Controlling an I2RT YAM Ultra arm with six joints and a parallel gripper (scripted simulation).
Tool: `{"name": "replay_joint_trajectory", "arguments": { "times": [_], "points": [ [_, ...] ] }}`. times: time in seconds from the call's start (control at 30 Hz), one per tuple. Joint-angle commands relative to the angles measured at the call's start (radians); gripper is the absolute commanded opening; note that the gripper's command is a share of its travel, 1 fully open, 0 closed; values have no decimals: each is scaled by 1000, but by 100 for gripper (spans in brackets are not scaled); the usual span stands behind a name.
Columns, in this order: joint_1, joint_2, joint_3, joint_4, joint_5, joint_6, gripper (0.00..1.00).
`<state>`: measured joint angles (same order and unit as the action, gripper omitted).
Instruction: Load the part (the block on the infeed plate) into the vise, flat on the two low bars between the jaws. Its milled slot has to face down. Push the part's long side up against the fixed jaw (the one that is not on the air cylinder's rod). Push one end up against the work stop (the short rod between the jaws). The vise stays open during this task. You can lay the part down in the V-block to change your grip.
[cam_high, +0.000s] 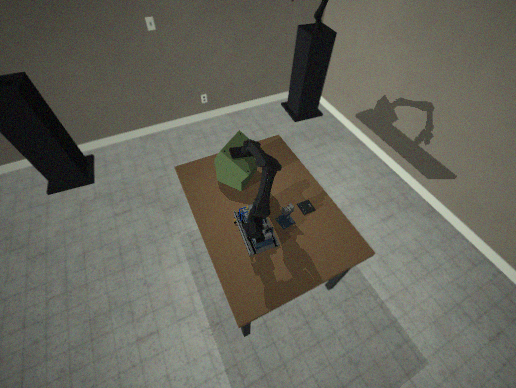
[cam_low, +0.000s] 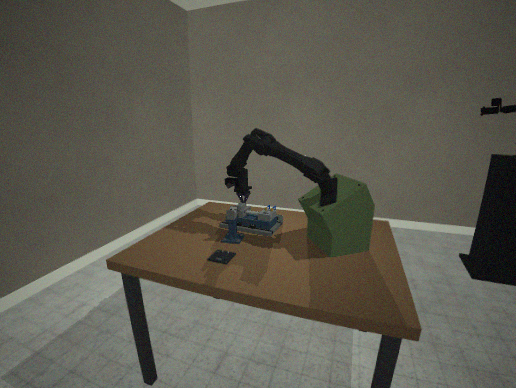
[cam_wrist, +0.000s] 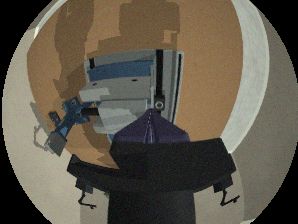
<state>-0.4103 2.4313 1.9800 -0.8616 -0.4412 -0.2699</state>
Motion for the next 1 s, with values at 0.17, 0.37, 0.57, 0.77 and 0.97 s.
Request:
{"name": "replay_joint_trajectory", "arguments": {
  "times": [0.17,0.37,0.57,0.77,0.97],
  "points": [
    [-5,-48,-24,20,-3,11,0],
    [-2,-52,-27,22,-3,14,0],
    [0,-56,-33,24,-2,18,0],
    [4,-58,-36,26,-1,20,0],
    [8,-62,-40,28,-1,23,0]
  ]
}}
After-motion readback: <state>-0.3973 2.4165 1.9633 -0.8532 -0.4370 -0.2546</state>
